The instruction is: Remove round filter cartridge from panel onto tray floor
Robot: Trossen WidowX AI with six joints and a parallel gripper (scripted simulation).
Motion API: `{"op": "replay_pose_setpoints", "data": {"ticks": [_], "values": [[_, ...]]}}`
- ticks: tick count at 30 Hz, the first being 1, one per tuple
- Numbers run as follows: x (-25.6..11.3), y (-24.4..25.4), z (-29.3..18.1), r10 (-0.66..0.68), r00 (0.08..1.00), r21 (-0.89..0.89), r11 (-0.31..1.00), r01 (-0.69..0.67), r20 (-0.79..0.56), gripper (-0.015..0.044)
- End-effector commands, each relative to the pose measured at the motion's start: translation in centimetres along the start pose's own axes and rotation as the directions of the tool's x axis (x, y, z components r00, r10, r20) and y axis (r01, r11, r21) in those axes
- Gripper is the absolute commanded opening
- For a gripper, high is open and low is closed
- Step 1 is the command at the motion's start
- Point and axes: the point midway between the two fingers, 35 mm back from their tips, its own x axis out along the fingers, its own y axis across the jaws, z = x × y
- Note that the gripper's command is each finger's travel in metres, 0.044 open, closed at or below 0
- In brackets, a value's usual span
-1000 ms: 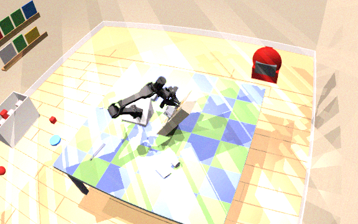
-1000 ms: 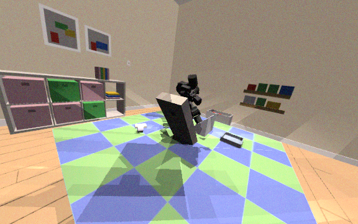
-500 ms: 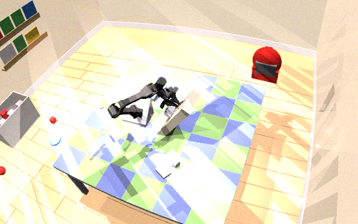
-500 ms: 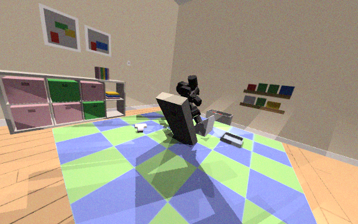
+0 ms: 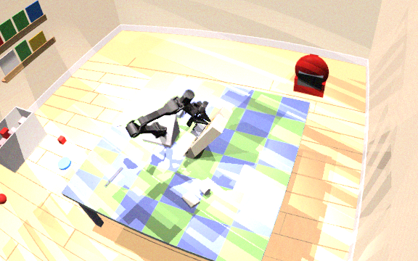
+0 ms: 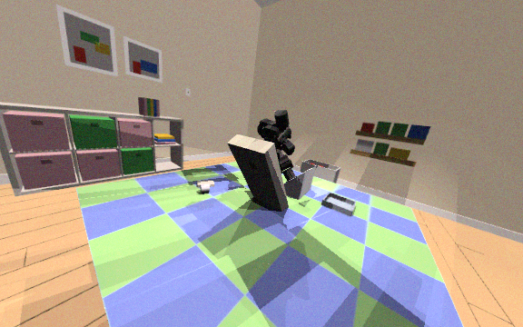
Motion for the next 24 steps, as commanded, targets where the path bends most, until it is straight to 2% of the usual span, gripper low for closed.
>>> {"op": "replay_pose_setpoints", "data": {"ticks": [1, 24], "values": [[0.0, -0.15, -0.01, -0.001, 1.0, -0.006, 1.0, 0.001, 0.005, 0.0114], [0.3, -0.09, 0.01, -0.001, 1.0, -0.006, 1.0, 0.001, 0.005, 0.0114]]}}
